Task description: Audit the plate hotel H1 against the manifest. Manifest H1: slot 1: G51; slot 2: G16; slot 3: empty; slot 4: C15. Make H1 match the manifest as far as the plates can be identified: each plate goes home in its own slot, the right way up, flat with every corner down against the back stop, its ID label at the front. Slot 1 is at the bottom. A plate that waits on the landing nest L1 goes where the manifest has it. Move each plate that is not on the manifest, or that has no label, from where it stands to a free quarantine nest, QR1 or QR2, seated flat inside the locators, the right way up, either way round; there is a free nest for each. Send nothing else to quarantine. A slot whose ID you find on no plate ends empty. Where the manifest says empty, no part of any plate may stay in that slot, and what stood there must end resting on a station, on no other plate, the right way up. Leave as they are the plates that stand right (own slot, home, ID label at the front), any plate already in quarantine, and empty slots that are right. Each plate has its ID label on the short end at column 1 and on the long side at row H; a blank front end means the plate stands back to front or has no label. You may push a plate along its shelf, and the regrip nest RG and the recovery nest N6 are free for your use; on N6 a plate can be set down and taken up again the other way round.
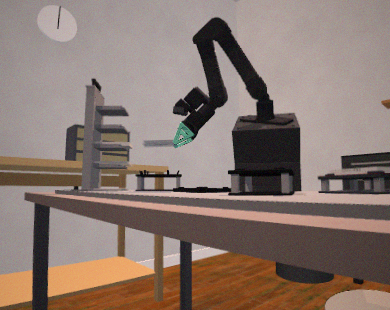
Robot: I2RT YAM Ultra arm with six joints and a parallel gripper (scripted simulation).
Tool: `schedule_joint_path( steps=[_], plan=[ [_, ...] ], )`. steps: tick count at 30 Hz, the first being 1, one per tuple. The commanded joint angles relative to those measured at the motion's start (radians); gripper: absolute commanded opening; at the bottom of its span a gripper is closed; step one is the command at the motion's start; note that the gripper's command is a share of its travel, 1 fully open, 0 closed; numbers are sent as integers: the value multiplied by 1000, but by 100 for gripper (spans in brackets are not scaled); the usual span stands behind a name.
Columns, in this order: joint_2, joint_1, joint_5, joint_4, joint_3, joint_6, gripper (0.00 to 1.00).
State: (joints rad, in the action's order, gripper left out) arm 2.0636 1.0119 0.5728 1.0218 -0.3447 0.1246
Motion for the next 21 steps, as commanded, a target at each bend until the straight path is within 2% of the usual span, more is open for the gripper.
schedule_joint_path(
  steps=[1, 21],
  plan=[
    [0, 2, -9, 47, -3, 4, 86],
    [58, -17, -24, 106, -7, 17, 86]
  ],
)
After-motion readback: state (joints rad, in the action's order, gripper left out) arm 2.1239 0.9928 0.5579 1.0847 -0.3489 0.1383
